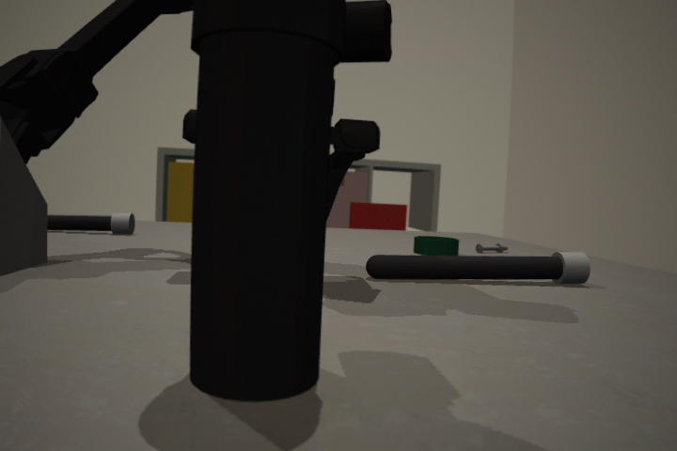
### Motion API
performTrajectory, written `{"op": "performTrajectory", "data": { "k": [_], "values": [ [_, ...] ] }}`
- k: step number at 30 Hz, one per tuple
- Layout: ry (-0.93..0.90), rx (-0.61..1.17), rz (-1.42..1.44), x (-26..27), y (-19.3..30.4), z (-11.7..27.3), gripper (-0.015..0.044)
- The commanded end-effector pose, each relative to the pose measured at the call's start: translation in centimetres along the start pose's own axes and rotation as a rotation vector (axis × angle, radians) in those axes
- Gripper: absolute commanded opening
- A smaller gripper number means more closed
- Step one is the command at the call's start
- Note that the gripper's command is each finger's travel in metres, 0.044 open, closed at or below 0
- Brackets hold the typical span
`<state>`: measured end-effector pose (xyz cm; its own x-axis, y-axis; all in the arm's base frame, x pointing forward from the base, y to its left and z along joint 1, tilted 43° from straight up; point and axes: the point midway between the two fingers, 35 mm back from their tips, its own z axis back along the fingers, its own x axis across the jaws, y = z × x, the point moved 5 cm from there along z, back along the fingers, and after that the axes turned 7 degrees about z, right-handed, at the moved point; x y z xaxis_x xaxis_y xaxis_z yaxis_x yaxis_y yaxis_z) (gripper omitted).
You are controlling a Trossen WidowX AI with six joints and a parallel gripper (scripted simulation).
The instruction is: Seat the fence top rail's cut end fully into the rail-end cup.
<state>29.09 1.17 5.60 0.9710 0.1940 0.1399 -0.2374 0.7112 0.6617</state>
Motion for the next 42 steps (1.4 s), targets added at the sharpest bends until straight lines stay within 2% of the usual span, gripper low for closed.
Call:
{"op": "performTrajectory", "data": {
  "k": [1, 16, 24, 40, 42],
  "values": [
    [-0.001, 0.007, -0.006, -0.1, 0.0, -0.7, 0.044],
    [-0.001, 0.01, -0.006, -0.2, 0.2, -2.9, 0.044],
    [-0.001, 0.01, -0.006, -0.2, 0.2, -2.9, 0.023],
    [-0.001, 0.01, -0.006, -0.2, 0.2, -2.9, 0.0123],
    [-0.001, 0.009, -0.006, -0.3, 0.1, -2.7, 0.0071]
  ]
}}
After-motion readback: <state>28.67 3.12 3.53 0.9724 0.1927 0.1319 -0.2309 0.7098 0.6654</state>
